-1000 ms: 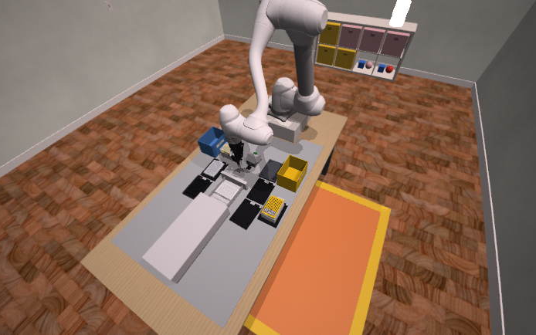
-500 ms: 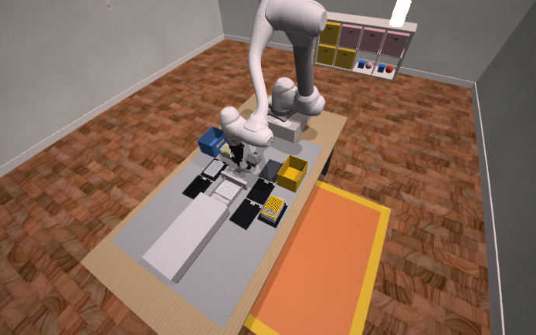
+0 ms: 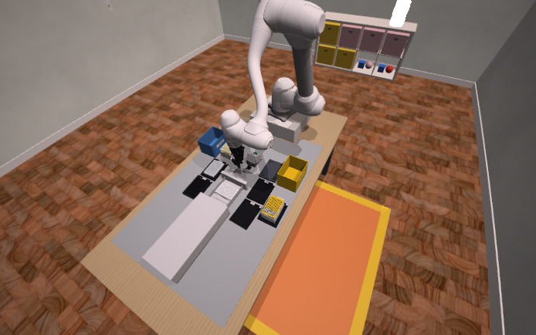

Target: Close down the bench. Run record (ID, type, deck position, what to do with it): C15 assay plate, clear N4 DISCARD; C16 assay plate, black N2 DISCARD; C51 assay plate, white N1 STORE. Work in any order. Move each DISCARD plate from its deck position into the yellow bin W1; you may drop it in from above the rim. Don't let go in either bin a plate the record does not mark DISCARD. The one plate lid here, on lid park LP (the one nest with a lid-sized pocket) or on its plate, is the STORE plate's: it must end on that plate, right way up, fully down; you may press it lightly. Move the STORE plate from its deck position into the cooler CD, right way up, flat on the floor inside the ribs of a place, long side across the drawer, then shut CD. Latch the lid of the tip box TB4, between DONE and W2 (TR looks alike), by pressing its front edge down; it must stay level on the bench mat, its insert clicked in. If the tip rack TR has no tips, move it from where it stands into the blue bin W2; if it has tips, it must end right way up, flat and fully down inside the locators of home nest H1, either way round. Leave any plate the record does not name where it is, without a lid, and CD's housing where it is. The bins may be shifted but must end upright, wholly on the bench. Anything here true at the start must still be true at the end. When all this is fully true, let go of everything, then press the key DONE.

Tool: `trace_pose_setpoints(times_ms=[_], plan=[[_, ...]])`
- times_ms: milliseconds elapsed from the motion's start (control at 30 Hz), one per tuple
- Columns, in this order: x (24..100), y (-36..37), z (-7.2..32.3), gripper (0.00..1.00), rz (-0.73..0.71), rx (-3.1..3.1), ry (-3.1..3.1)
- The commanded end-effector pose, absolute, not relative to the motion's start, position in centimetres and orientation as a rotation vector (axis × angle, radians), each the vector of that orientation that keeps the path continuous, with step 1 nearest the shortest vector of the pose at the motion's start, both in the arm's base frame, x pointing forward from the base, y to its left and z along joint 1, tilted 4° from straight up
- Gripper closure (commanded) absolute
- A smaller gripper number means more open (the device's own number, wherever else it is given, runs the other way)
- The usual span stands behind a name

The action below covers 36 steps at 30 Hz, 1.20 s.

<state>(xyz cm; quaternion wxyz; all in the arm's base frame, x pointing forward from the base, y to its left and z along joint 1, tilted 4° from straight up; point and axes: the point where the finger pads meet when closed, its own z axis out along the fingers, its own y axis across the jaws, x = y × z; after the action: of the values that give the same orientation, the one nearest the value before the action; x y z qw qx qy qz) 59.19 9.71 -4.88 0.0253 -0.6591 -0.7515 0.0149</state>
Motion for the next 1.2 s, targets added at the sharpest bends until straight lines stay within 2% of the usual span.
trace_pose_setpoints(times_ms=[0, 1167], plan=[[59.0, 9.6, -5.6, 1.00, 0.046, -2.039, -2.319], [58.8, 9.6, -9.7, 1.00, 0.046, -2.039, -2.319]])
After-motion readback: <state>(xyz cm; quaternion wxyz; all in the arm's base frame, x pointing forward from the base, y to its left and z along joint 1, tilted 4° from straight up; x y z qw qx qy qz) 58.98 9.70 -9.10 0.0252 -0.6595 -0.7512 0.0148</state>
